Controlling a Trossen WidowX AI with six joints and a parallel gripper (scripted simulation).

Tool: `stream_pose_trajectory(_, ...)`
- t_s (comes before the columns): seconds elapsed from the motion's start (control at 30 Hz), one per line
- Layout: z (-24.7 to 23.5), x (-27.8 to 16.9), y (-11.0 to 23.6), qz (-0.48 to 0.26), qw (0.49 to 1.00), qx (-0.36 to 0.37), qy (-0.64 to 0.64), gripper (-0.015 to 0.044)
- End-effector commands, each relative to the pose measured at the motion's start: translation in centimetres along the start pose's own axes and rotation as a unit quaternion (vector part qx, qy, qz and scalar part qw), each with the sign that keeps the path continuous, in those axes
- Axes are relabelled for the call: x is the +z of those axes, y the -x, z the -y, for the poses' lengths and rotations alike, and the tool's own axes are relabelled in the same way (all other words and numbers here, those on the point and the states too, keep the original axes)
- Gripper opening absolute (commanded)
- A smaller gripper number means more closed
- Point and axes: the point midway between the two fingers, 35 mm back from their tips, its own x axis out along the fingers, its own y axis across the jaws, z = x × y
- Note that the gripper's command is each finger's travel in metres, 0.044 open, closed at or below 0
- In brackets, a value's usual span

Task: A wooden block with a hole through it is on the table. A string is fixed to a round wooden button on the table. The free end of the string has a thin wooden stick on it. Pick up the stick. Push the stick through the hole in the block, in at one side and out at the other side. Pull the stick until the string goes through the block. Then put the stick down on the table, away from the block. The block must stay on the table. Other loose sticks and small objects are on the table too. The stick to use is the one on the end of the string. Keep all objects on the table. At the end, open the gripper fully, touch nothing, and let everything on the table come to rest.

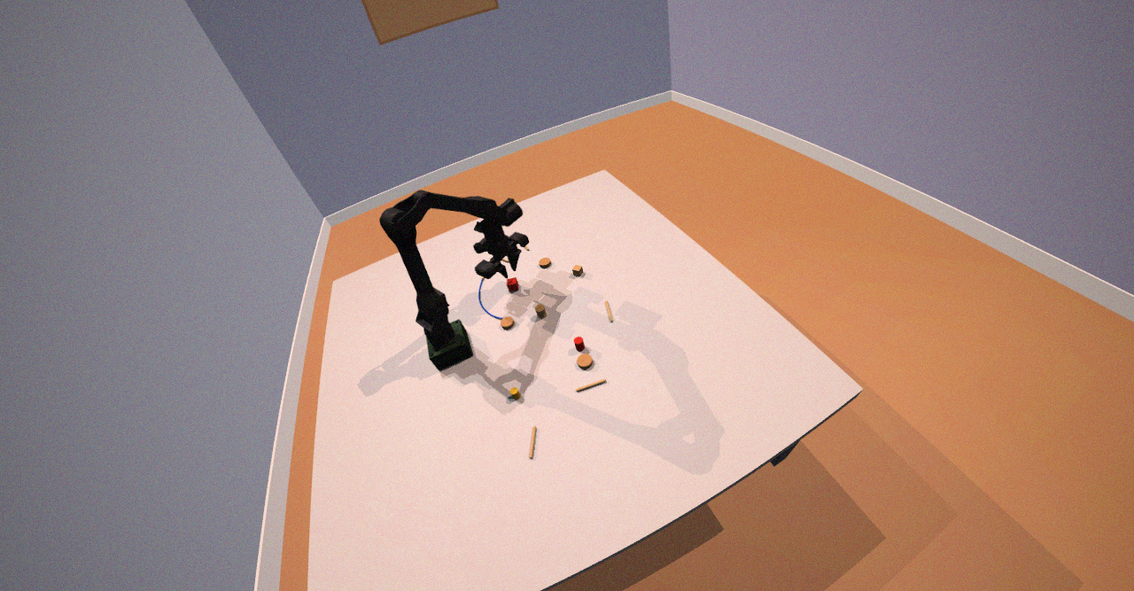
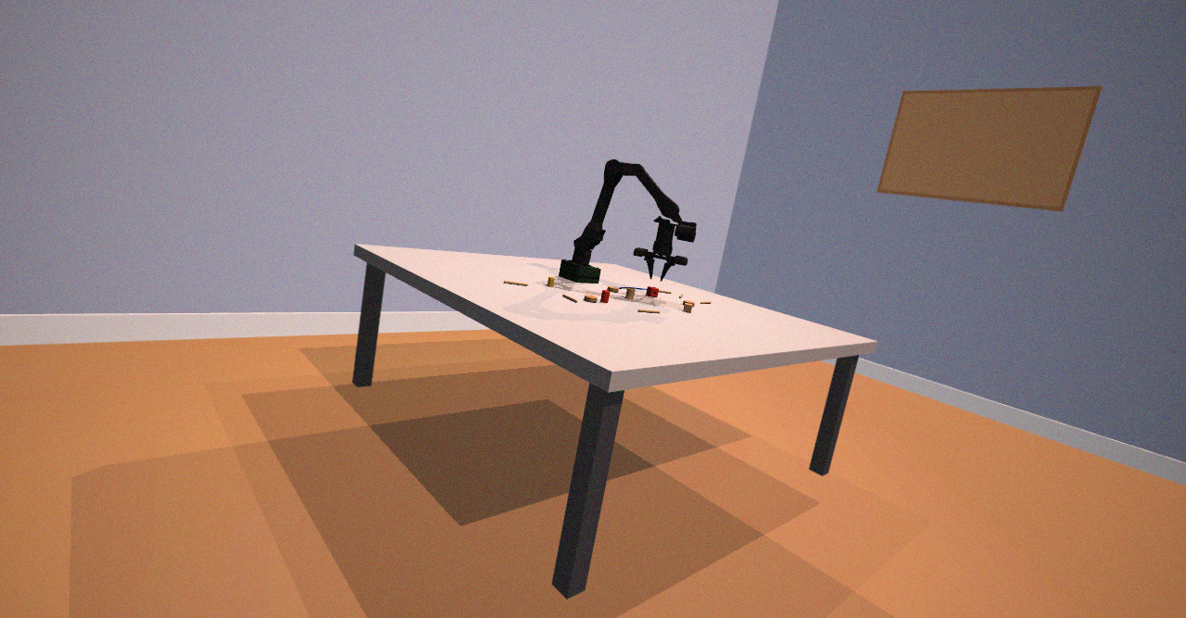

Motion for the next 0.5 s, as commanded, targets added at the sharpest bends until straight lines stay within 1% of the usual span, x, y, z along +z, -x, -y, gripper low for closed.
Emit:
stream_pose_trajectory(0.0,0.0,0.0,0.0,0.0,1.0,0.0,0.0,0.0244)
stream_pose_trajectory(0.03,0.0,0.0,0.0,0.0,1.0,0.0,0.0,0.0244)
stream_pose_trajectory(0.33,0.0,0.0,0.0,0.0,1.0,0.0,0.0,0.0007)
stream_pose_trajectory(0.47,0.0,0.0,0.0,0.0,1.0,0.0,0.0,0.0)
